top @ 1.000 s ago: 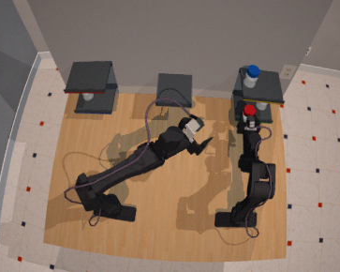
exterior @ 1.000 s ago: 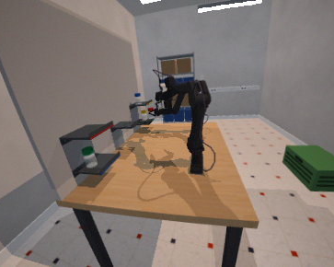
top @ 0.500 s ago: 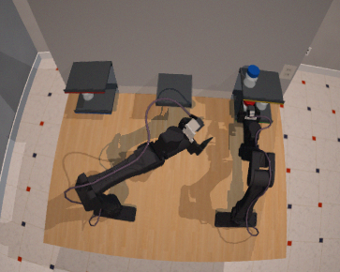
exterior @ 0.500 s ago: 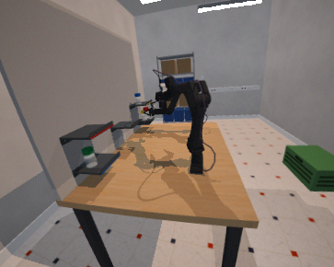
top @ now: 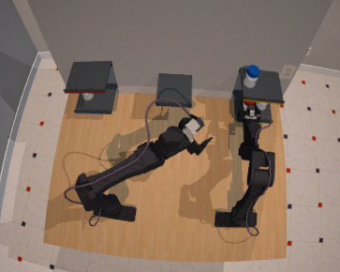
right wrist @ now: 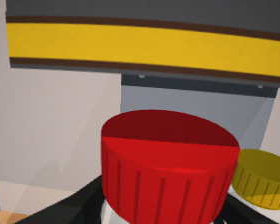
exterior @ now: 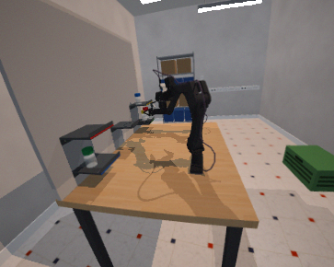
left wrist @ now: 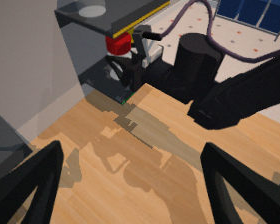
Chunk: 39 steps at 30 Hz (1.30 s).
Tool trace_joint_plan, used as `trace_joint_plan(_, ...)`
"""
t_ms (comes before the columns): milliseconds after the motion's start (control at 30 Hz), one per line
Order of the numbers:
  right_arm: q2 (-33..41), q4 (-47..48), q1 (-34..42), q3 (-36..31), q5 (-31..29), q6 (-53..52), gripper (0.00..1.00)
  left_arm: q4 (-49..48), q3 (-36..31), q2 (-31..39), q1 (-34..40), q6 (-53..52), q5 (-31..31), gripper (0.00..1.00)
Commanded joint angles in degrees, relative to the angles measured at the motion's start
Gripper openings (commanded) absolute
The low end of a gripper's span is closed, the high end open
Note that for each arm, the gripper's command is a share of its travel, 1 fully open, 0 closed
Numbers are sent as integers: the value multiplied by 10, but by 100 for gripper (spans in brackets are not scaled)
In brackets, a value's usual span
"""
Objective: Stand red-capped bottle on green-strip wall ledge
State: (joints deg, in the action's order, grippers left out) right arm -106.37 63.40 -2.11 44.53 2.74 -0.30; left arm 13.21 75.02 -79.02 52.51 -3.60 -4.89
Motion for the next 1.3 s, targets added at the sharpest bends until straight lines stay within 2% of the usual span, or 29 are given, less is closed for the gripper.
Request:
trace_joint_plan(0, -7, 11, 0, 13, -9, 4, 52, -7, 5, 7, 1, -2, 2, 89)
trace_joint_plan(500, -7, 27, 4, 7, -3, 2, 52, -7, 5, 7, 1, -2, 2, 89)
trace_joint_plan(700, -47, 99, 7, -11, -10, 2, 52, -7, 5, 7, 1, -2, 2, 89)
trace_joint_plan(800, -59, 73, 7, -10, -5, 3, 52, -7, 5, 7, 1, -2, 2, 89)
trace_joint_plan(967, -93, 126, 8, -14, -11, 2, 52, -7, 5, 7, 1, -2, 2, 89)
trace_joint_plan(1267, -101, 122, 9, -8, -7, 2, 52, -7, 5, 7, 1, -2, 2, 89)
